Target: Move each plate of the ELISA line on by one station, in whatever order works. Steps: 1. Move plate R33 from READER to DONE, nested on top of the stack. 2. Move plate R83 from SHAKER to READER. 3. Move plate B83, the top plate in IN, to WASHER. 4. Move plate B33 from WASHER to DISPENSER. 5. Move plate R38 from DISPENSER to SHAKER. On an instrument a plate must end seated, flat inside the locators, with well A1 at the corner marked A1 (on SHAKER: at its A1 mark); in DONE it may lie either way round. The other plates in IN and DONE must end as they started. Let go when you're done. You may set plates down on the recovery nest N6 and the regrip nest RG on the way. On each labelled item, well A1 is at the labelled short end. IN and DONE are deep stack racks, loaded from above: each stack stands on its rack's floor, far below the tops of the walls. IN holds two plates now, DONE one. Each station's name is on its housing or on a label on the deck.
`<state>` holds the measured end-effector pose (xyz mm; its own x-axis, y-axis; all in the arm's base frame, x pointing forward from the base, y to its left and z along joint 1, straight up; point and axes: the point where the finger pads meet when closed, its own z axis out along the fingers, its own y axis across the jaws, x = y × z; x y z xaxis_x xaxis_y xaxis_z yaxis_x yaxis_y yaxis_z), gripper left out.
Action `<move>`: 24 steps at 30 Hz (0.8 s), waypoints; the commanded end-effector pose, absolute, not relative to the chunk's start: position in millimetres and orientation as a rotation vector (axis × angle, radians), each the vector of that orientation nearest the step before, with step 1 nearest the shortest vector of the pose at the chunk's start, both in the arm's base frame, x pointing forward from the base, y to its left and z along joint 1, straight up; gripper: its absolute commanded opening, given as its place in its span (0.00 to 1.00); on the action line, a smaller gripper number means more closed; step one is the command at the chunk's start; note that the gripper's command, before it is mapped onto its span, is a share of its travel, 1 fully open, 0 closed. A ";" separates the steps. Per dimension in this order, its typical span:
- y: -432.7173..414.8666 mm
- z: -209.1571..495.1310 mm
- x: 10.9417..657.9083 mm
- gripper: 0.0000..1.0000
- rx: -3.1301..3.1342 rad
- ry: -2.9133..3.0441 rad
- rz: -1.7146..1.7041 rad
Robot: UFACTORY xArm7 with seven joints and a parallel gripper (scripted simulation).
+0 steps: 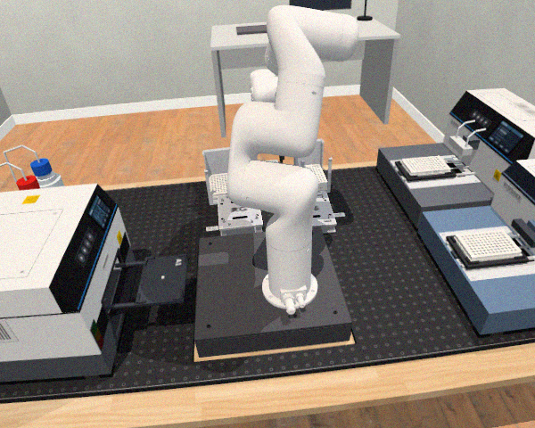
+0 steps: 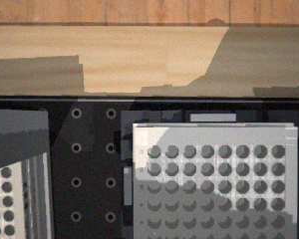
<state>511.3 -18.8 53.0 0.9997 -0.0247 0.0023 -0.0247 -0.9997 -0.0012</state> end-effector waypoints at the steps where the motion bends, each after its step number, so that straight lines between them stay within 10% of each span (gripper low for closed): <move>1: -18.8 53.4 512.6 1.00 -3.141 0.039 -0.010; 24: -18.8 36.3 512.7 1.00 -3.141 0.039 -0.010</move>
